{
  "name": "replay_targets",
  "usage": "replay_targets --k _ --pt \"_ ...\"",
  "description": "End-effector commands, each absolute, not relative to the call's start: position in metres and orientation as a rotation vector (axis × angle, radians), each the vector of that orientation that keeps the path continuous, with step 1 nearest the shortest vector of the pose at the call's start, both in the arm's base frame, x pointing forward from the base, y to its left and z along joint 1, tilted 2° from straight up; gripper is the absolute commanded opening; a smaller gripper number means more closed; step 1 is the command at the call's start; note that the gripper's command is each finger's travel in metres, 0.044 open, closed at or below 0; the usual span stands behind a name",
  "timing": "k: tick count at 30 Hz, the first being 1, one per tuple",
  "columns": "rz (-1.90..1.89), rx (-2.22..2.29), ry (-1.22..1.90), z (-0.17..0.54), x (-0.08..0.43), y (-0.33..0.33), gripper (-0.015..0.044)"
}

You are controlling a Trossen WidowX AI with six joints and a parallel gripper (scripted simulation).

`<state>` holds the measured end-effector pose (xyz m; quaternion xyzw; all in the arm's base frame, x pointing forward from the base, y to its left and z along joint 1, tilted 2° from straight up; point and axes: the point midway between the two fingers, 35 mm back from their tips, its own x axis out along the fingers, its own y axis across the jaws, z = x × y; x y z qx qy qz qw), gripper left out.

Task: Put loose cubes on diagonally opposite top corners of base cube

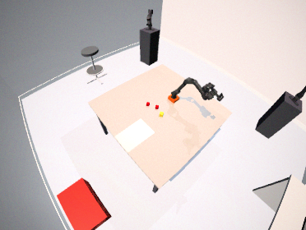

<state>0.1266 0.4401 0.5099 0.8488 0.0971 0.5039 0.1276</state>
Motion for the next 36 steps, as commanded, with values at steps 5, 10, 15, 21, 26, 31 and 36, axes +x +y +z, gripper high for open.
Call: replay_targets --k 5,10,15,21,26,31,36 --pt "1.337 2.299 0.244 0.500 0.170 0.447 0.0269" --pt "1.138 2.070 0.212 0.478 0.236 0.445 0.0265" --pt "0.925 1.857 0.206 0.448 0.300 0.427 0.0265" --pt "0.661 1.611 0.241 0.399 0.371 0.388 0.0265" --pt "0.439 1.427 0.300 0.352 0.418 0.338 0.0265" --pt "0.217 1.265 0.386 0.303 0.449 0.277 0.0265" --pt "0.000 1.126 0.497 0.256 0.461 0.208 0.0265"
